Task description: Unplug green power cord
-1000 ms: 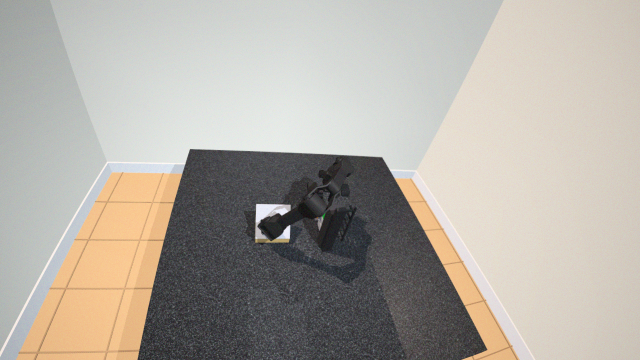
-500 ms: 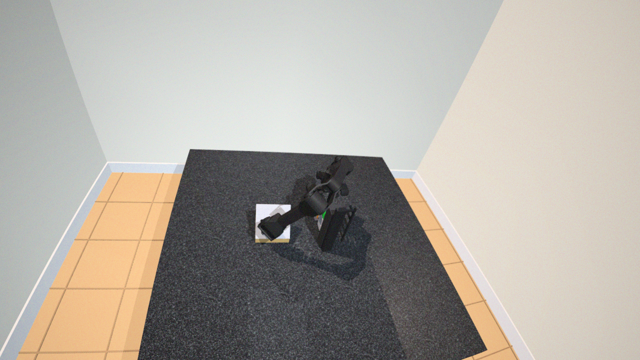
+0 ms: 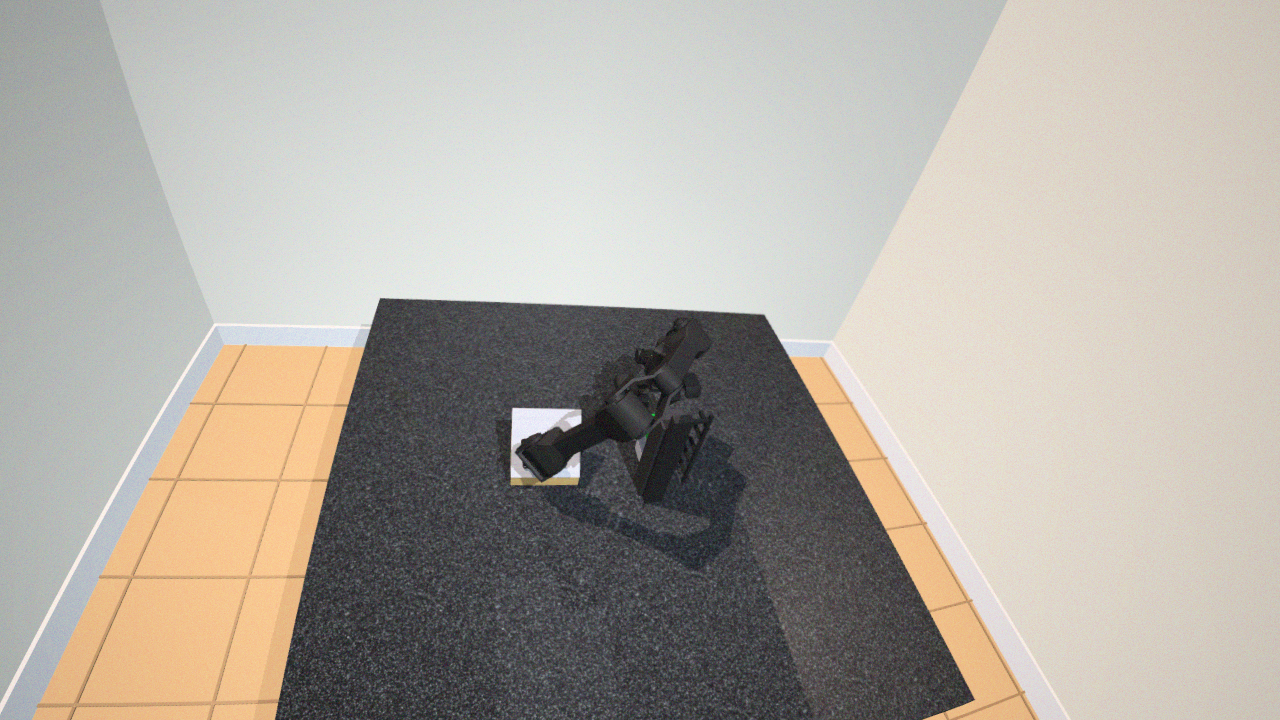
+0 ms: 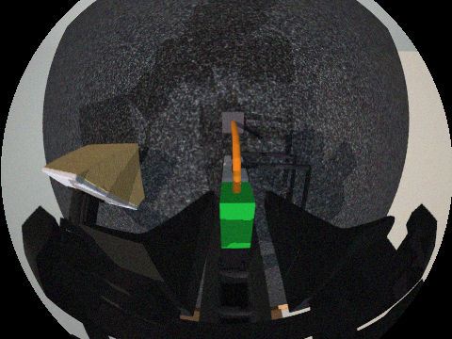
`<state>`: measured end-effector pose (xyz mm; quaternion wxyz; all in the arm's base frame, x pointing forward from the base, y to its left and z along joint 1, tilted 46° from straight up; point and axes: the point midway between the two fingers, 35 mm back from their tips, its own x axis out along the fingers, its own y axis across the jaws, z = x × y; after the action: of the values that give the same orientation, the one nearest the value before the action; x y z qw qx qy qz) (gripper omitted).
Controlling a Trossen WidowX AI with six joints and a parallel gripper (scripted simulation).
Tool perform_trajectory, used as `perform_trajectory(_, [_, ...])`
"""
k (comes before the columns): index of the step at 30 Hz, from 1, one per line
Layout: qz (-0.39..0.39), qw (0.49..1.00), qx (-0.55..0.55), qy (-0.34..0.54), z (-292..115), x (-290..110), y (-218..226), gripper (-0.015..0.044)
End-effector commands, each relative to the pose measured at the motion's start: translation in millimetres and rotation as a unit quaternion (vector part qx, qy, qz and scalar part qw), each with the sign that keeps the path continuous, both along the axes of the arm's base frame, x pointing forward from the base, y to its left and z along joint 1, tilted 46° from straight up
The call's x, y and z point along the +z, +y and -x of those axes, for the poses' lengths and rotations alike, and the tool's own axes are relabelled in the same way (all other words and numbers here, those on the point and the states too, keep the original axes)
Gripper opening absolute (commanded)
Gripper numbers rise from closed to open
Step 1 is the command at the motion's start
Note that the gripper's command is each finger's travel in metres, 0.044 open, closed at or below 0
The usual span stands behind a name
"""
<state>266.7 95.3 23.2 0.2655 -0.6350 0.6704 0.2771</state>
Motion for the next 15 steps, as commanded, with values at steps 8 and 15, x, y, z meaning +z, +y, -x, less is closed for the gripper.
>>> perform_trajectory(8, [0.004,1.000,0.000,0.003,1.4,11.3,-14.2,0.0160])
perform_trajectory(15, [0.004,1.000,0.000,0.003,1.5,9.7,-15.8,0.0160])
